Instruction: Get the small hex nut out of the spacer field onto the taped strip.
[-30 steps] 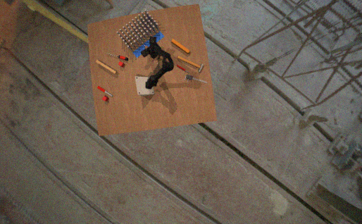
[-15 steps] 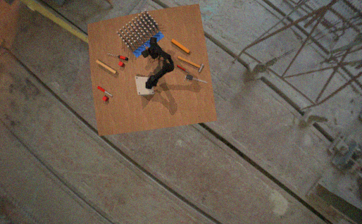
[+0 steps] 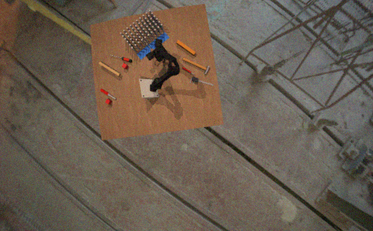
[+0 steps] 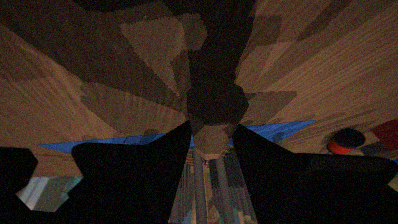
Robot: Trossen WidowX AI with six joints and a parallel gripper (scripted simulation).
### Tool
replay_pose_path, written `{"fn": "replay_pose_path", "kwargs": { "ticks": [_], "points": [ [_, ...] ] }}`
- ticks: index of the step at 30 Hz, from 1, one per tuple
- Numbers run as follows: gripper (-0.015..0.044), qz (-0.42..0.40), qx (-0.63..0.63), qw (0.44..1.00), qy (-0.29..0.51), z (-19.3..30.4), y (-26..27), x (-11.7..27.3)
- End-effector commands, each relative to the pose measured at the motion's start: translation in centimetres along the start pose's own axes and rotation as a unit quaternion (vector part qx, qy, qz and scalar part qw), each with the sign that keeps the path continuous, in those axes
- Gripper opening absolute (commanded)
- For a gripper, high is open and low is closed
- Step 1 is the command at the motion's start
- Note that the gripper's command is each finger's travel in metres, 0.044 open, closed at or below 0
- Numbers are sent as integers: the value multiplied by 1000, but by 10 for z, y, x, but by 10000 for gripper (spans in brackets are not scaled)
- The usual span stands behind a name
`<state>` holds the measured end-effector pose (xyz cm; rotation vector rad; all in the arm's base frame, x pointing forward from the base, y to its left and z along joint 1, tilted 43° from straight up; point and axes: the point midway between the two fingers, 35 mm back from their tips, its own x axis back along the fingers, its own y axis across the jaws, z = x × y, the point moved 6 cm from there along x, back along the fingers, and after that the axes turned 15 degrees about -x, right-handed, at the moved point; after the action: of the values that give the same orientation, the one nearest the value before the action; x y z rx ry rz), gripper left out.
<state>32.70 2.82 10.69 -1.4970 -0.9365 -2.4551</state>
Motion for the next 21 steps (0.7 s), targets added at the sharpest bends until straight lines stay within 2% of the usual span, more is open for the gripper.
{"fn": "replay_pose_path", "kwargs": {
  "ticks": [1, 21],
  "points": [
    [0, 3, 2, 1000, 1, -3, 0, 2],
    [0, 3, 2, 1000, 0, -12, 2, 9]
  ]
}}
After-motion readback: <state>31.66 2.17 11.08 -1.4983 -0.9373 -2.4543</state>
